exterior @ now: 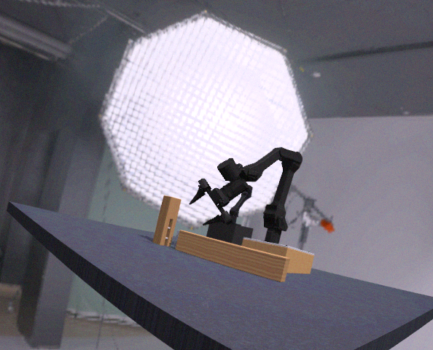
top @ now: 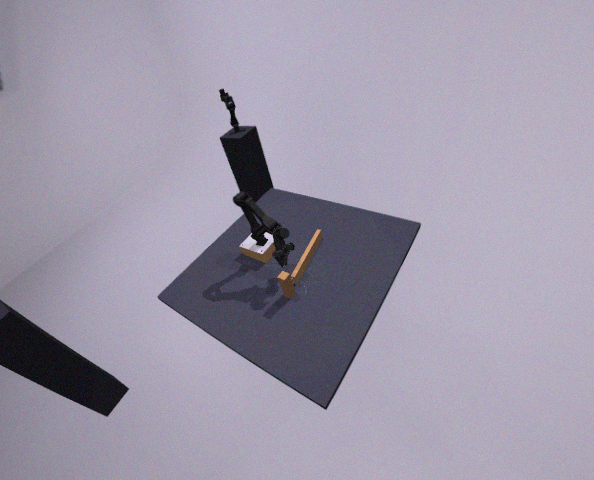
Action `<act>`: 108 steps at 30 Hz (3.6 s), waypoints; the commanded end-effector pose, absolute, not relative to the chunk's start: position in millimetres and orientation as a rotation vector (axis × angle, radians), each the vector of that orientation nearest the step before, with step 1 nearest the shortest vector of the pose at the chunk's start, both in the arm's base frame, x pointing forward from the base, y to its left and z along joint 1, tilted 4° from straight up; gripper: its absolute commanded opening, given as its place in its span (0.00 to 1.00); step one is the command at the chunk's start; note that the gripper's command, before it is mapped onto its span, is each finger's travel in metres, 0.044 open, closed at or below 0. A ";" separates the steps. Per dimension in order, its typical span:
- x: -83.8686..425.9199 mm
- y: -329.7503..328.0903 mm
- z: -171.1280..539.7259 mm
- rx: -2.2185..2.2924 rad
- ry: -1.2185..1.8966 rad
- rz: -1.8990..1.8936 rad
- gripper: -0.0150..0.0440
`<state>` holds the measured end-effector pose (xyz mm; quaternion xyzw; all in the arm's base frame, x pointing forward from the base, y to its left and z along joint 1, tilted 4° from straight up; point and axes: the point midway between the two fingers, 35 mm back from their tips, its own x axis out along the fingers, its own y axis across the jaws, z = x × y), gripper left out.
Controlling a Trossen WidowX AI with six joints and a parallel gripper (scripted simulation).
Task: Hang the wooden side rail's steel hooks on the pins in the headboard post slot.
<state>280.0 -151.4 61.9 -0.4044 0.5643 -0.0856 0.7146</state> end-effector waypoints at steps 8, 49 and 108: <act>289.3 -142.3 61.3 0.008 0.875 -0.904 1.00; 293.2 -137.8 61.2 0.272 0.706 -1.062 1.00; 330.4 -99.3 23.2 -1.238 1.245 1.260 1.00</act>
